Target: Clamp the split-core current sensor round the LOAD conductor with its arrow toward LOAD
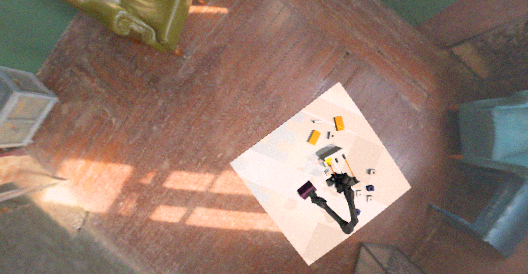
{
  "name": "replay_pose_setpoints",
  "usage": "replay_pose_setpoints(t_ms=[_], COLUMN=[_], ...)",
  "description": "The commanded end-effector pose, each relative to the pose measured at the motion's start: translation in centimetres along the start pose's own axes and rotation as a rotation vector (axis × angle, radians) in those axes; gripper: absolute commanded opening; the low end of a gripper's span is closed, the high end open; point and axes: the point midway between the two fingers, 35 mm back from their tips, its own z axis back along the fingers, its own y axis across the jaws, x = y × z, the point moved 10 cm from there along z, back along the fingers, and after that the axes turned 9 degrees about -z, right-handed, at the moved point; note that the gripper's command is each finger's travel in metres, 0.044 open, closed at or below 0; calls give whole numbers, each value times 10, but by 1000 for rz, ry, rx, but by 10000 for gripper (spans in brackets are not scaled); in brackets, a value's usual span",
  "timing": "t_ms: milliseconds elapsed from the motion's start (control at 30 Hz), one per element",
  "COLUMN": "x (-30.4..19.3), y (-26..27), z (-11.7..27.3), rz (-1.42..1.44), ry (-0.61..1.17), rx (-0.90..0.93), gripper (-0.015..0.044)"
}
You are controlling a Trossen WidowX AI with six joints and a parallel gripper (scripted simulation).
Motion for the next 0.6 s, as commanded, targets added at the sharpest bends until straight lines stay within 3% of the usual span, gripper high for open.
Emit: replay_pose_setpoints(t_ms=[0,133,567], x=[0,0,0], y=[0,0,0], z=[0,0,0], rz=[0,0,0], ry=[-1,-1,-1], rx=[-2,-2,-2], gripper=[157,263,264])
